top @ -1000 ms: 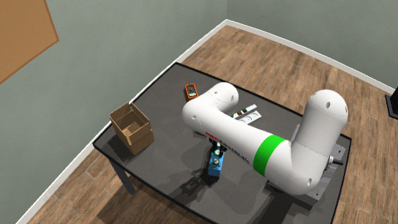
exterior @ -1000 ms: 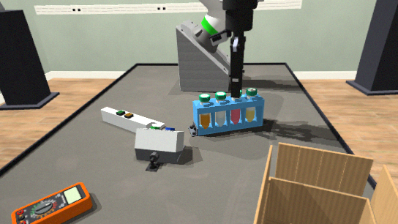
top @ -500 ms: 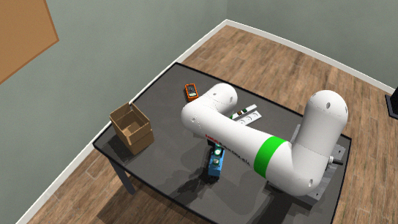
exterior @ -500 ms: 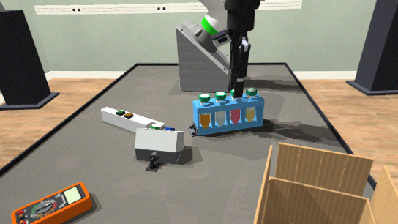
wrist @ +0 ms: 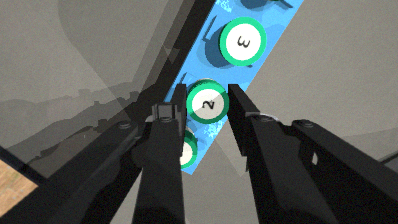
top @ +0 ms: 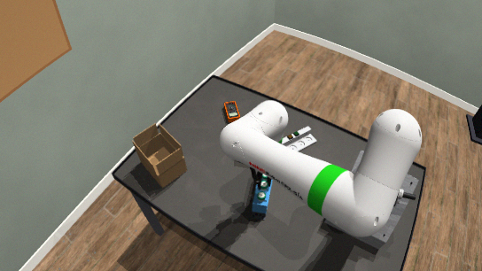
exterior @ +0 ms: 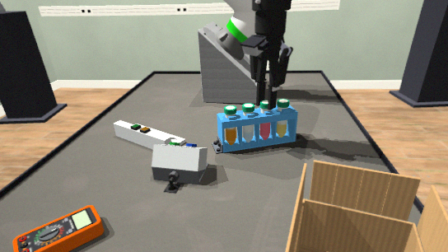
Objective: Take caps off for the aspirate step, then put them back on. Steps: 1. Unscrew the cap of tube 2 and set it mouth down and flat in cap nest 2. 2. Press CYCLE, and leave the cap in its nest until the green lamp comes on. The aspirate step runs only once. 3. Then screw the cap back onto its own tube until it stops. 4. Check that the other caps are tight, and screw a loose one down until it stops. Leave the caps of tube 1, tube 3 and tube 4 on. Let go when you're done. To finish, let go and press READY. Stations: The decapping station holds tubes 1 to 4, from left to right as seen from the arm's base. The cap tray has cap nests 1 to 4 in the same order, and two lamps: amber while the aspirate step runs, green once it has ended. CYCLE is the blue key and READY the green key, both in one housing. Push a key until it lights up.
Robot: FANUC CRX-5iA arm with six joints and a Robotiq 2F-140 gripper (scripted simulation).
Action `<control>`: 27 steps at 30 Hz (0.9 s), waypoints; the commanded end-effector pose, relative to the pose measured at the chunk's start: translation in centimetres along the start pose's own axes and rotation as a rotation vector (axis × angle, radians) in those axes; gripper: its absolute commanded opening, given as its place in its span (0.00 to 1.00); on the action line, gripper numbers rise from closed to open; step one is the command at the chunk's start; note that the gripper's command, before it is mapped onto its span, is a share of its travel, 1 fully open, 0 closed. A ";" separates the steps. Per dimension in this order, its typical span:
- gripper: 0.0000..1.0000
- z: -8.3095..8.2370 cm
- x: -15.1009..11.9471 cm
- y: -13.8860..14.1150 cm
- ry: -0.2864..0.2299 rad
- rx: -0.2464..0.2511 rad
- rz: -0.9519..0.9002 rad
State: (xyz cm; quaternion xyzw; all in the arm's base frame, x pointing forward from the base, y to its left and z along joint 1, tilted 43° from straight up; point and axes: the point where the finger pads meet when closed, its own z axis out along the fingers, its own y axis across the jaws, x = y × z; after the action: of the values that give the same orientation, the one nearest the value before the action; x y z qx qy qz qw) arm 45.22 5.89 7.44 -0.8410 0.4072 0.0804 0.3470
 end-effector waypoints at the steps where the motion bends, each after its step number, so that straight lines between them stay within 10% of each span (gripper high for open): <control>1: 0.30 -0.1 0.1 0.0 -0.008 0.011 -0.023; 2: 0.41 0.0 0.1 0.0 -0.008 0.011 -0.023; 14: 0.41 0.0 0.1 0.0 -0.008 0.011 -0.023; 27: 0.41 0.0 0.1 0.0 -0.012 0.010 0.638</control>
State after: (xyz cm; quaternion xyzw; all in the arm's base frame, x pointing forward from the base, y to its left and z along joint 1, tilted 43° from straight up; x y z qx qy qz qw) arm 45.23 5.89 7.39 -0.7352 0.5660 0.1539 0.3399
